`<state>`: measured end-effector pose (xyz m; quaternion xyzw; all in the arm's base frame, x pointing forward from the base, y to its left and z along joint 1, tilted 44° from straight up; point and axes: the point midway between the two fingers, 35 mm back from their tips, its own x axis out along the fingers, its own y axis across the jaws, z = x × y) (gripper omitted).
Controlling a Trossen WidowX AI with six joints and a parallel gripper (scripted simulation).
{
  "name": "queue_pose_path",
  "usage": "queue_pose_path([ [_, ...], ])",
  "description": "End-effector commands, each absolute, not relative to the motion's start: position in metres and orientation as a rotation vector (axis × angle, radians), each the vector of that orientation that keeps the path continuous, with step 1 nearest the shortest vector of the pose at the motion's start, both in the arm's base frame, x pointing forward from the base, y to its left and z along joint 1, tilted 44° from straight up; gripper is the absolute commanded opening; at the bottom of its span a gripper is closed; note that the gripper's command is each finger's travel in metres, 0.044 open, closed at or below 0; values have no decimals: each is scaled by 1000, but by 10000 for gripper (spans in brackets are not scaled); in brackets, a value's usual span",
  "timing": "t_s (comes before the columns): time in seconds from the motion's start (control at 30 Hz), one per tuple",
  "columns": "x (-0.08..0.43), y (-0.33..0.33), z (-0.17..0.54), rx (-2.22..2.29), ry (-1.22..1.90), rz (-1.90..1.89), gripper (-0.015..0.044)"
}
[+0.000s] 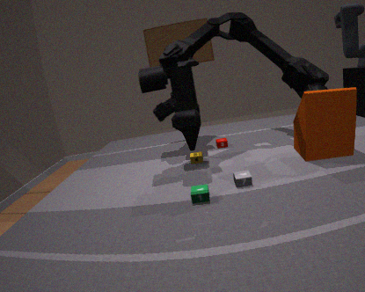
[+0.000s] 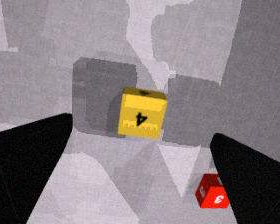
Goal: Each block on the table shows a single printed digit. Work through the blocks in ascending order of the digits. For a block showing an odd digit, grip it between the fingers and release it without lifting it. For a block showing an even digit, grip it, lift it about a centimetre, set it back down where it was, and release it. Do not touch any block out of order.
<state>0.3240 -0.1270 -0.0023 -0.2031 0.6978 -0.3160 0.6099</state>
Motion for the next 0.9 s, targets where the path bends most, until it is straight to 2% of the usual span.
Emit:
queue_pose_path([
  [0.0,332,-101,25,-460,1613,-728,295],
  [0.1,337,-76,53,-461,1613,-729,216],
  [0.23,337,-74,55,-461,1613,-729,120],
  [0.63,336,-71,53,-460,1613,-728,120],
  [0.87,298,13,-6,-446,1616,-703,120],
])
